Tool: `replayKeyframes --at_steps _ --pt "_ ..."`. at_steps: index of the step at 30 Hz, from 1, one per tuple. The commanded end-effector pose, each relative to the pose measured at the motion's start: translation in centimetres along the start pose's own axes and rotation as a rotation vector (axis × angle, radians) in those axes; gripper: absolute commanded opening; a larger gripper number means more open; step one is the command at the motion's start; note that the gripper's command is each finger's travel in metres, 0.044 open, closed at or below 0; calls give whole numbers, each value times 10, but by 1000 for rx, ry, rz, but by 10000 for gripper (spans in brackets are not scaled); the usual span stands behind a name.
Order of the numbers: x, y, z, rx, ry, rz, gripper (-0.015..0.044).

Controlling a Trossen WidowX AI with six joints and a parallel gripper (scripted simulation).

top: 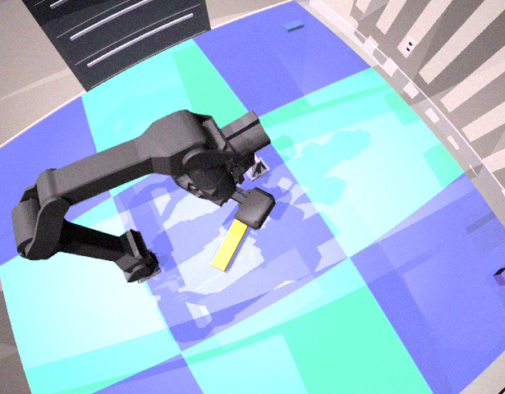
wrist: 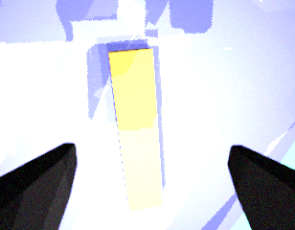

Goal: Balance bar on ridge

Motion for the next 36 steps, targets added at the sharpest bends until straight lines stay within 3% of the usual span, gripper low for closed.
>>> replayKeyframes --at_steps 1,6,11,18,36 --pt "-7 -16 0 34 45 56 315" --pt "-18 -35 -2 64 104 133 315" --pt "-18 -42 -3 65 106 136 315" --pt "-13 -79 -6 65 106 136 315" --pt "-10 -102 -7 65 106 136 315"
Point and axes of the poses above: the point midway between the two fingers, 35 mm back from their tips, its own y axis back along the fingers, its own x axis across the jaws, z = x × y, the point moved 9 cm from there along y, back along the fingers, and after that the axes turned 5 degrees about -y, right-handed, at the moved point
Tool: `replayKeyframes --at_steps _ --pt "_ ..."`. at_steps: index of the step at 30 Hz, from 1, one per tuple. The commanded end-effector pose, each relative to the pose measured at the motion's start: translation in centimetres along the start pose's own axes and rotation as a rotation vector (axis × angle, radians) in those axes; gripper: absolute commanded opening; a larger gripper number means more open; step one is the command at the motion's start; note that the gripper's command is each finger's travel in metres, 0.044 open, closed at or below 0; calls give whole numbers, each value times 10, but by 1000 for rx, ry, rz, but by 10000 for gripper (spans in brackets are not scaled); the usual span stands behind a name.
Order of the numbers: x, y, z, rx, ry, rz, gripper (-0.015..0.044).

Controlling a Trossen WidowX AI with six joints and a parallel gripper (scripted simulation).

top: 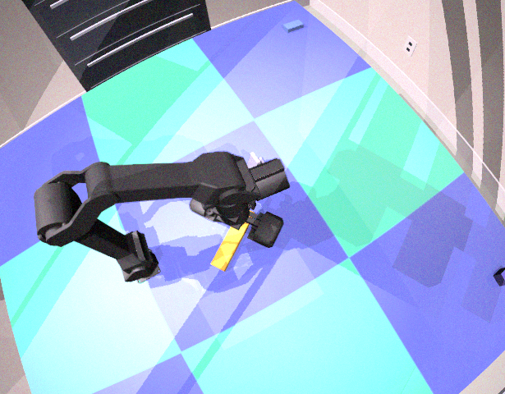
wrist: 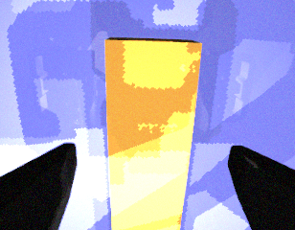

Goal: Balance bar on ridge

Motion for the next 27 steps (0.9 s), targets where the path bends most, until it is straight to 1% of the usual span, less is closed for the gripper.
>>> replayKeyframes --at_steps 1,16,22,27 --pt "1 -7 -1 4 3 9 315" --pt "1 -9 -1 4 3 9 315" --pt "1 -9 -1 7 0 5 157" --pt "1 -9 -1 7 0 5 124"
Point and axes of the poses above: the point midway between the two fingers, 35 mm back from their tips, its own y axis back along the fingers, its own x axis across the jaws, z = x × y, the point moved 9 cm from there along y, back along the fingers, and after that the axes turned 5 degrees about -y, right-handed, at the moved point
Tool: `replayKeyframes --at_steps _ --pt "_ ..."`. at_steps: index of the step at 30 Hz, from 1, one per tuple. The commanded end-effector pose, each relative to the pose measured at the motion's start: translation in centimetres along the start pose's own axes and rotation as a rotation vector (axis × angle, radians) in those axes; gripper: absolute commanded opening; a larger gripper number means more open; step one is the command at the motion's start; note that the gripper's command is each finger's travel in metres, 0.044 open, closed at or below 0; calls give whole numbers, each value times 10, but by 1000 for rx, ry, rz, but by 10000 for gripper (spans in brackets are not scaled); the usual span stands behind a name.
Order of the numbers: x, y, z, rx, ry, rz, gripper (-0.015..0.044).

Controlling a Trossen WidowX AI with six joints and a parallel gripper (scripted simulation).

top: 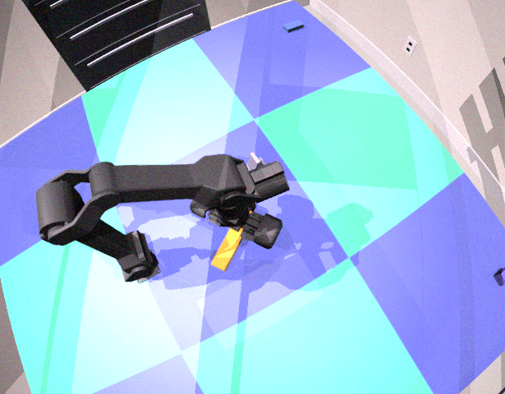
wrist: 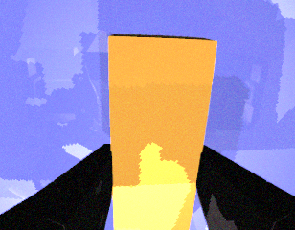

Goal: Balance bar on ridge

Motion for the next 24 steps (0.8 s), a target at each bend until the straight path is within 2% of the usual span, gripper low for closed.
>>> replayKeyframes --at_steps 1,2,6,7,24 --pt "0 0 0 0 0 0 117" --pt "0 0 0 0 0 0 111" --pt "-1 6 1 0 0 0 6" --pt "-1 9 2 0 0 0 0" --pt "-4 51 5 -2 2 1 0"
Point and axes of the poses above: the point midway between the two fingers, 35 mm back from their tips, its own y axis back along the fingers, its own x axis across the jaws, z = x × y, the point moved 9 cm from there along y, back along the fingers, and after that the axes turned 5 degrees about -y, right-handed, at the moved point
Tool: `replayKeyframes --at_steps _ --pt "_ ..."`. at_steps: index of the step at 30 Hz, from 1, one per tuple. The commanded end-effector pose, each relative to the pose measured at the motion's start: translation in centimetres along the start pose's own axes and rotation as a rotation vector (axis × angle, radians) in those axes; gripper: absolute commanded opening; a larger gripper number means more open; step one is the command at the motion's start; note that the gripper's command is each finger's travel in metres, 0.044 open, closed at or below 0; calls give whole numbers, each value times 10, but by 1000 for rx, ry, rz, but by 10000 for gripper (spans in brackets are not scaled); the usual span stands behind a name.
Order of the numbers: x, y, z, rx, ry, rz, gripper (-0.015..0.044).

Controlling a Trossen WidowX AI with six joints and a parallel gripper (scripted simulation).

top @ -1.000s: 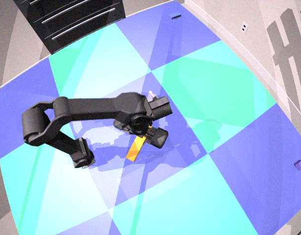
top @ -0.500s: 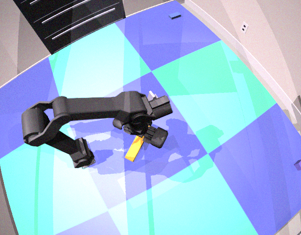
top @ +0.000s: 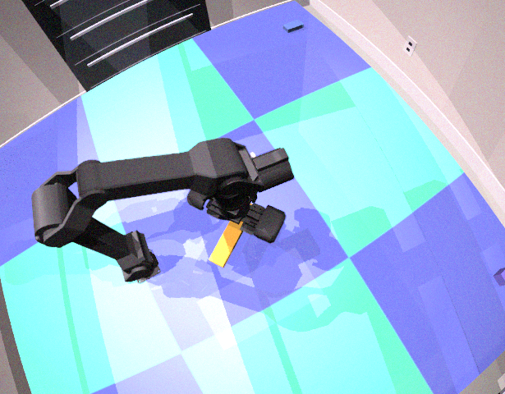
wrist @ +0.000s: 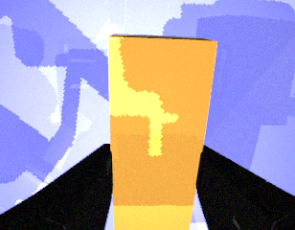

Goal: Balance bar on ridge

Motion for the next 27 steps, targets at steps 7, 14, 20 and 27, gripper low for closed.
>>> replayKeyframes --at_steps 7,14,20,27 --pt "0 27 0 -13 2 -5 0" --pt "1 45 -2 -13 2 -5 0" --pt "3 61 -4 -13 3 -4 0" --pt "3 69 3 -14 -23 -3 0"
Point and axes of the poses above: the point midway between the two fingers, 35 mm back from their tips, its own y axis back along the fingers, its own x axis across the jaws, z = x × y, the point moved 9 cm from there along y, back along the fingers, and after that the axes turned 5 degrees about -y, right-handed, at the moved point
